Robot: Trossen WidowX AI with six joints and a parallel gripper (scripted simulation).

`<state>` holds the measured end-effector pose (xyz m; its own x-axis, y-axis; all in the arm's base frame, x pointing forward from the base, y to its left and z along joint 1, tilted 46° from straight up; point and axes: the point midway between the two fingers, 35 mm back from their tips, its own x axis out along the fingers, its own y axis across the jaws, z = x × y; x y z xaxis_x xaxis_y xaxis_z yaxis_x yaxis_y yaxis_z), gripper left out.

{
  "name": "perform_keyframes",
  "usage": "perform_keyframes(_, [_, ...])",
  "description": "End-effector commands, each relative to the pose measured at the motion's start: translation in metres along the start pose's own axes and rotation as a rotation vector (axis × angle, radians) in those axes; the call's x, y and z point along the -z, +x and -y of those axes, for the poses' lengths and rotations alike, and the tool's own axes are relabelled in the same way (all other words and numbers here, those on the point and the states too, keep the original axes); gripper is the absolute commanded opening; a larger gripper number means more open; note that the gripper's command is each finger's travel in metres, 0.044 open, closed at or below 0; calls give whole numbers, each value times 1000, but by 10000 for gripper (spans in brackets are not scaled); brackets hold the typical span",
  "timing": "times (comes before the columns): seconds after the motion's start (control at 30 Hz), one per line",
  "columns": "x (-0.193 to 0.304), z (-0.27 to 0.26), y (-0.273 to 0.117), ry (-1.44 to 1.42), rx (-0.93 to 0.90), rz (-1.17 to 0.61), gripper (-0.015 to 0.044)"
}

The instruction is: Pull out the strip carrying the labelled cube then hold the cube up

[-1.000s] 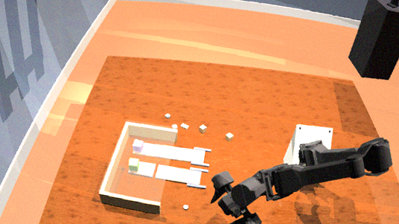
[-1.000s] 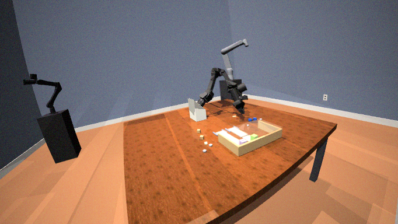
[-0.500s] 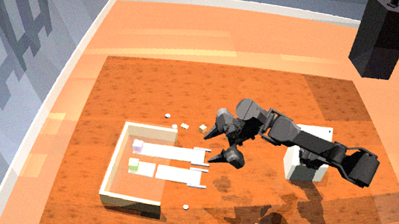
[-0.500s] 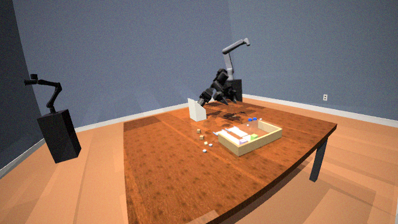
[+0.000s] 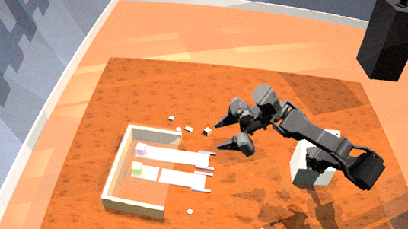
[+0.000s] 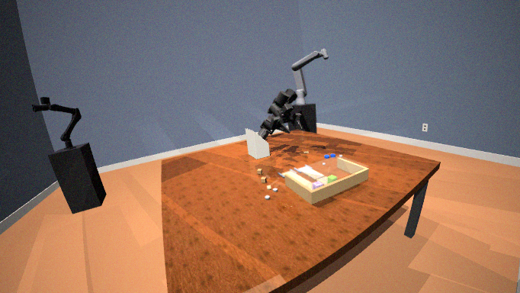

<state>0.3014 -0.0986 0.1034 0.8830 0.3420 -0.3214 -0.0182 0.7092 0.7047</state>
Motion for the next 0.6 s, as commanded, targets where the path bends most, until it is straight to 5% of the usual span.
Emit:
perform_keyframes(0.0, [0,4,4,16,5,-23,347])
perform_keyframes(0.43, [17,61,79,104,98,-543,6])
perform_keyframes(0.57, [34,71,96,118,92,-732,0])
